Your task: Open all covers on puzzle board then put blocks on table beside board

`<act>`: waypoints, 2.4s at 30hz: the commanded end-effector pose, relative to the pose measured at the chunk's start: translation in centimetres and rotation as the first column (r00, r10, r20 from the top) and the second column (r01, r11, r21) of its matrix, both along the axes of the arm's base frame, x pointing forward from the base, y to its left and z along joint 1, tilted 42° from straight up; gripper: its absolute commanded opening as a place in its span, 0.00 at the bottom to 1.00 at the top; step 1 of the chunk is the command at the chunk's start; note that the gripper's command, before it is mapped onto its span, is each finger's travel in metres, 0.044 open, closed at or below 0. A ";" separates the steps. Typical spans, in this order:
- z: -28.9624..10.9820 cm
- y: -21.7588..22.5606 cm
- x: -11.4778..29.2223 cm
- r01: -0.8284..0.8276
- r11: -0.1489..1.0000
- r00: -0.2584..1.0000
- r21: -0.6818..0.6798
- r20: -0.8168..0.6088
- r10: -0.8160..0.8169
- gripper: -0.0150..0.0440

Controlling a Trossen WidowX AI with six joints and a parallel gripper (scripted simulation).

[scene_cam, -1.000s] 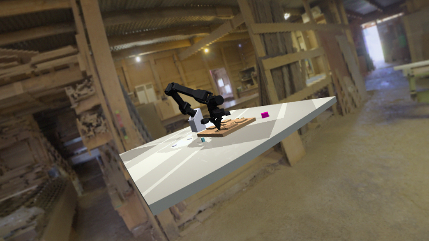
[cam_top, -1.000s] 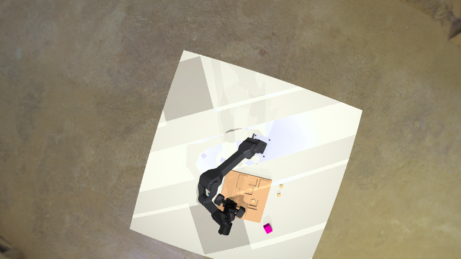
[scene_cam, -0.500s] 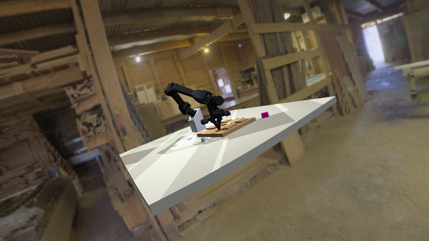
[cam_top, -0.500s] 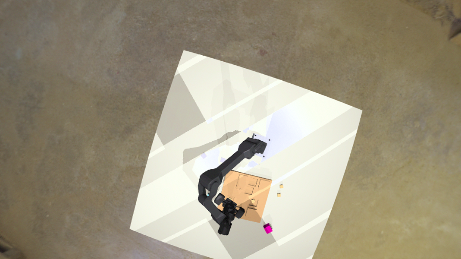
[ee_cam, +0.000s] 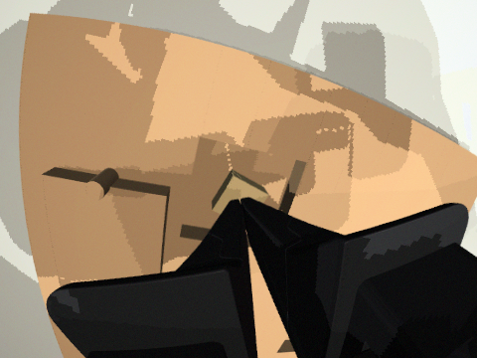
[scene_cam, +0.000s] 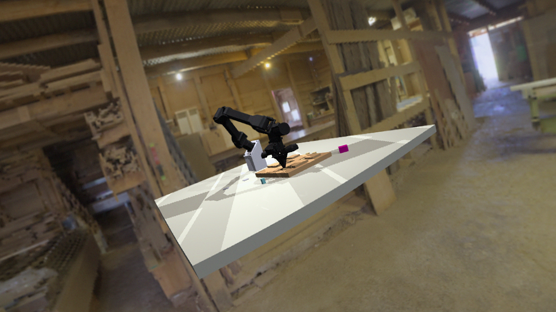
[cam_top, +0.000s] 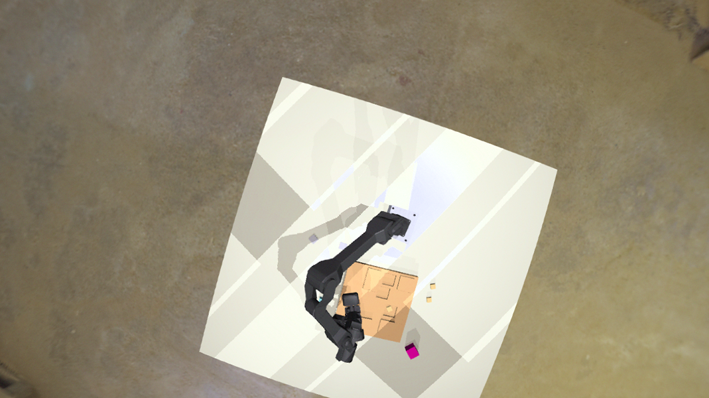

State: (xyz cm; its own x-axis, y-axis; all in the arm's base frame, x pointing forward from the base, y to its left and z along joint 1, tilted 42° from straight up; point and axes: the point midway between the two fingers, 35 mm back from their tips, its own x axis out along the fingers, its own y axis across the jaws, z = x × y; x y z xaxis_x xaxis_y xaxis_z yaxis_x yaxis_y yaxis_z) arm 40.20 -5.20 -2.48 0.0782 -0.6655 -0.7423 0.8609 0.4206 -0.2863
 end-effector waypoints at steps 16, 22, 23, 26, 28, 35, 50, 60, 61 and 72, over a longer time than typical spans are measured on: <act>2.2 2.1 -0.1 0.258 0.964 0.937 0.059 0.230 -0.264 0.50; 3.1 2.9 -0.2 0.354 0.930 0.875 0.100 0.316 -0.367 0.50; 3.3 3.0 -0.3 0.370 0.923 0.863 0.108 0.329 -0.384 0.50; 3.7 3.4 -0.4 0.414 0.901 0.823 0.132 0.369 -0.432 0.50; 4.0 3.6 -0.4 0.442 0.884 0.794 0.149 0.394 -0.463 0.50; 4.2 3.8 -0.5 0.461 0.873 0.773 0.161 0.411 -0.484 0.50; 3.9 3.5 -0.4 0.351 0.931 0.877 0.097 0.313 -0.364 0.50; 3.7 3.3 -0.4 0.259 0.964 0.936 0.058 0.231 -0.266 0.50; 3.7 3.3 -0.4 0.250 0.967 0.941 0.055 0.223 -0.256 0.50; 3.5 3.1 -0.4 0.140 0.990 0.982 0.023 0.125 -0.142 0.50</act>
State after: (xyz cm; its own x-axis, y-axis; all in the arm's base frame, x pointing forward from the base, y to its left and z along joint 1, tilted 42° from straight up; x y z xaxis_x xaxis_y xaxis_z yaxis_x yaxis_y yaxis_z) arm 39.84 -2.09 1.12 0.0781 -0.6681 -0.7400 0.9540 0.2655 -0.1390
